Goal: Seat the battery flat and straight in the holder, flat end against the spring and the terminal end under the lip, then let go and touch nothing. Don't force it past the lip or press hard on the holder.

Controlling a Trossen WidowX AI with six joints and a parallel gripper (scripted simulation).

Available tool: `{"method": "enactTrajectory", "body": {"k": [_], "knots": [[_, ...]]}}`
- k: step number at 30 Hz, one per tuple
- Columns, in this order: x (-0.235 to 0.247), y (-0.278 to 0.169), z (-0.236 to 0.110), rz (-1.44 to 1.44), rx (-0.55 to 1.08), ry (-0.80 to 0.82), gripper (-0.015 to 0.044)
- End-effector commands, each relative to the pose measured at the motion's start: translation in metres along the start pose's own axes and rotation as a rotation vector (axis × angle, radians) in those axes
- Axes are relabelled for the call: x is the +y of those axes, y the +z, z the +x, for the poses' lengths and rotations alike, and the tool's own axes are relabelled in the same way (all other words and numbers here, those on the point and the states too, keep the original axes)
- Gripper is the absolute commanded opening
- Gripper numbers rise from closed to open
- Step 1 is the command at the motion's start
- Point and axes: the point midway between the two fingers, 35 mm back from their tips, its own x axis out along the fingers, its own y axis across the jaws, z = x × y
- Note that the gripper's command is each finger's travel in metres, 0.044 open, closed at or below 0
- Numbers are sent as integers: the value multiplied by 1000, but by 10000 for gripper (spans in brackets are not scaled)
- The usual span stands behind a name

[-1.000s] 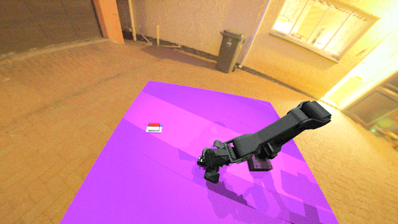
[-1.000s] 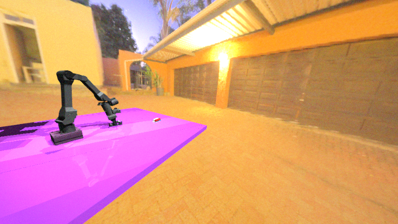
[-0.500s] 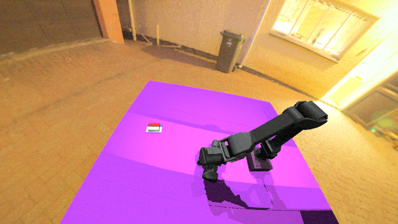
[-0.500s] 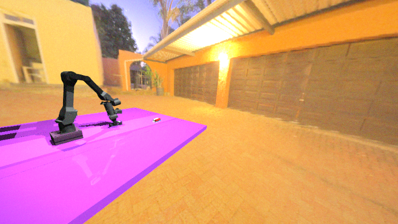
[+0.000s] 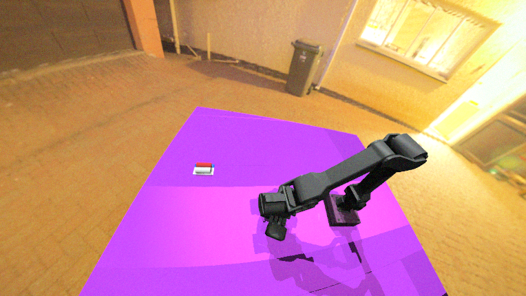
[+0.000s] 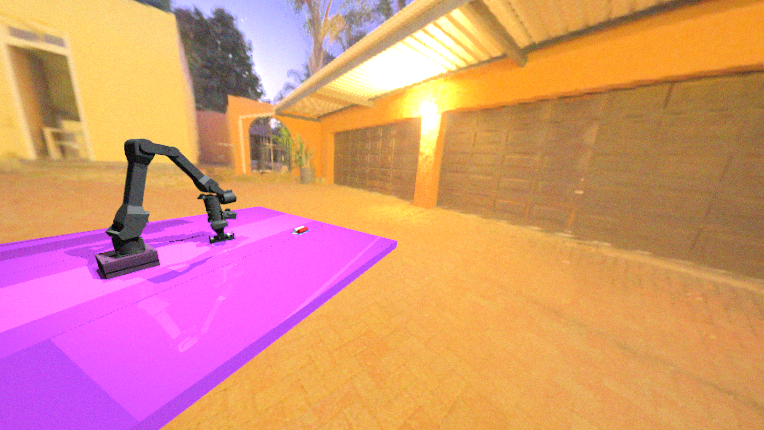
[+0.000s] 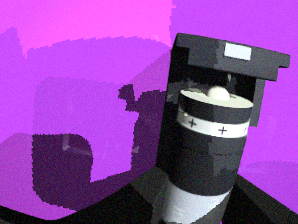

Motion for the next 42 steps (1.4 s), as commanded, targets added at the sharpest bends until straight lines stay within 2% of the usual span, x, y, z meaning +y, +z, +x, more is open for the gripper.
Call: {"method": "enactTrajectory", "body": {"k": [1,17,42], "knots": [[-1,-4,3,-5,45,-3,81],[-1,0,3,1,124,-1,81],[-1,14,4,1,129,-2,81]]}}
